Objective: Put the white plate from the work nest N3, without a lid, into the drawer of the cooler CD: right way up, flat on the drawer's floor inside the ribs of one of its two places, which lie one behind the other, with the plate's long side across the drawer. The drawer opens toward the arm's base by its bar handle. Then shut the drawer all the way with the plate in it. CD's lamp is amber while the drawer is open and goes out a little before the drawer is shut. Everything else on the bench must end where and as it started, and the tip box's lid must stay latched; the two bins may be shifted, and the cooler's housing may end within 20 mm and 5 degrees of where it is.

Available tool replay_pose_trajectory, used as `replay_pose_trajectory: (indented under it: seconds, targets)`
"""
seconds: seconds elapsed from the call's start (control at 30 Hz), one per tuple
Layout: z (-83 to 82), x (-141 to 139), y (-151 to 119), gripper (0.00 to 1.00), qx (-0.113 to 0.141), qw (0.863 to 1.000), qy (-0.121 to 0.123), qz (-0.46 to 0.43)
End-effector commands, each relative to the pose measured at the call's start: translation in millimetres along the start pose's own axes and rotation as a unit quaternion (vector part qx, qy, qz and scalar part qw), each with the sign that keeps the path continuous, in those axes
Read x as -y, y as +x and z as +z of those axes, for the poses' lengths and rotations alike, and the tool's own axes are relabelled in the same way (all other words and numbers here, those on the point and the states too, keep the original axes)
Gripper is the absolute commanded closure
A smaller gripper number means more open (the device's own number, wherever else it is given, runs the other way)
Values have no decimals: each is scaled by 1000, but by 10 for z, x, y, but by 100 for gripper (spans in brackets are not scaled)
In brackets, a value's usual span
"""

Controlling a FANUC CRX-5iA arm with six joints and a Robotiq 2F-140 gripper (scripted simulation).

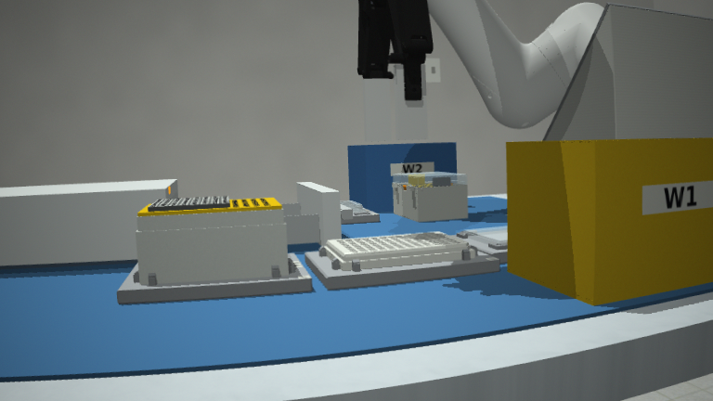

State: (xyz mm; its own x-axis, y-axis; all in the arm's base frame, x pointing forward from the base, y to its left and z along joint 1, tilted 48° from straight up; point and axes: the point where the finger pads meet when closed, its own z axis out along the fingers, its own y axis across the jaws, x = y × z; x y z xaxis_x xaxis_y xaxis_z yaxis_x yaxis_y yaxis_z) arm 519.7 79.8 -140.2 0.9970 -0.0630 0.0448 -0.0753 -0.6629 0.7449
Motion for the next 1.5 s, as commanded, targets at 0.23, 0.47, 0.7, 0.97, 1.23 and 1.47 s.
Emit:
replay_pose_trajectory:
  seconds: [0.23, 0.47, 0.7, 0.97, 1.23, 1.47]
  targets:
    - [121, 2, 1, 34, 0, 1000, 0, 0]
    - [187, 2, 1, 34, 0, 1000, 0, 0]
    - [281, 2, 1, 34, 0, 1000, 0, 0]
    - [361, 2, 1, 34, 0, 1000, 0, 0]
    - [467, 2, 1, 34, 0, 1000, 0, 0]
    - [534, 2, 1, 34, 0, 1000, 0, 0]
